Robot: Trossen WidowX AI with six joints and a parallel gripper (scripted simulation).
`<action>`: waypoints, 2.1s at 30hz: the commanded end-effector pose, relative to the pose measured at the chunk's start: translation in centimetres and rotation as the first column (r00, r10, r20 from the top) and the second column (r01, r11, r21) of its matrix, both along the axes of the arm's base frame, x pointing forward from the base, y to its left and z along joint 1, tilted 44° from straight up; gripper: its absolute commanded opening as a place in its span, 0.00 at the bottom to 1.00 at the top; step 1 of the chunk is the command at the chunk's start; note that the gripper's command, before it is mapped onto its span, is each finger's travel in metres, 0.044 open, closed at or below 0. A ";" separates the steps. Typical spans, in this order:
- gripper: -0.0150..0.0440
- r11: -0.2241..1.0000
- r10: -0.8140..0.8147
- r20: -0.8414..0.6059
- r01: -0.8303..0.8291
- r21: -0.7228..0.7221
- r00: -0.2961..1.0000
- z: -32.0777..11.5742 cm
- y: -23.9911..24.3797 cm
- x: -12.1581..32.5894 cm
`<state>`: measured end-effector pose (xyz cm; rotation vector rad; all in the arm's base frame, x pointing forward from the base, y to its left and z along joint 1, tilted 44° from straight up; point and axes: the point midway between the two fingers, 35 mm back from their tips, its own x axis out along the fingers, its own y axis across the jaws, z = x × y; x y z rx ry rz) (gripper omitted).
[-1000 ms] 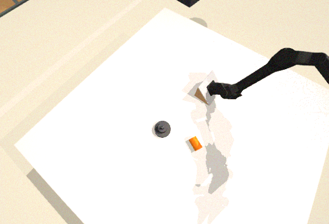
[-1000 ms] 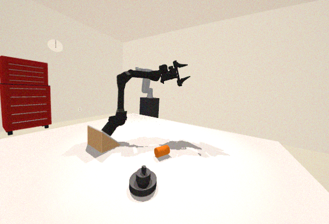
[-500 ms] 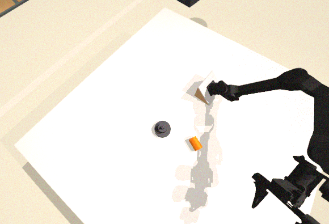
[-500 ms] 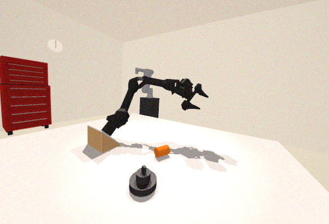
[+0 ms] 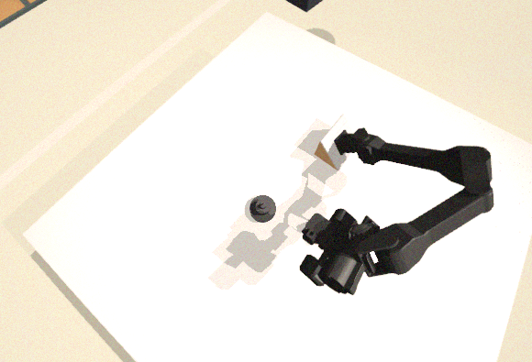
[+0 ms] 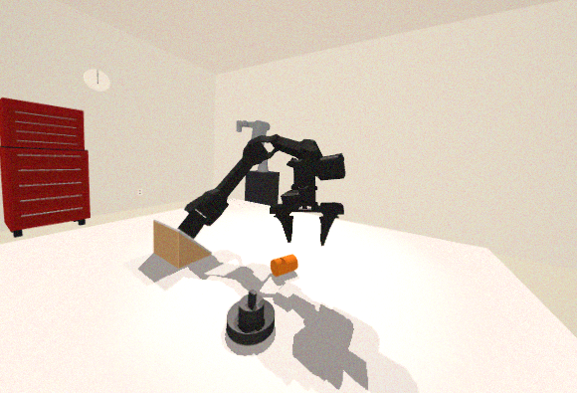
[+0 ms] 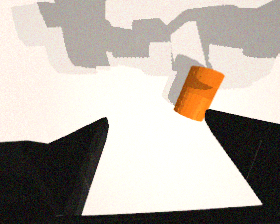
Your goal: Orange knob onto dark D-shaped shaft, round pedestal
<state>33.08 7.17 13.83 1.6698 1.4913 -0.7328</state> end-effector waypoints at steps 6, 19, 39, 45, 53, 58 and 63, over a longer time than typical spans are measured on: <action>1.00 0.919 -0.102 -0.388 0.236 0.317 0.916 -3.0 -2.7 -4.4; 1.00 0.918 -0.102 -0.388 0.236 0.318 0.916 -4.7 -1.0 -4.7; 1.00 0.918 -0.102 -0.387 0.237 0.317 0.916 -6.9 1.1 -4.8; 1.00 0.918 -0.102 -0.387 0.236 0.318 0.916 -7.5 1.8 -4.9; 0.87 0.918 -0.101 -0.388 0.236 0.319 0.916 -7.9 2.1 -5.0; 0.66 0.918 -0.101 -0.388 0.236 0.319 0.916 -7.9 2.1 -5.0; 0.66 0.918 -0.101 -0.388 0.236 0.319 0.916 -7.9 2.1 -5.0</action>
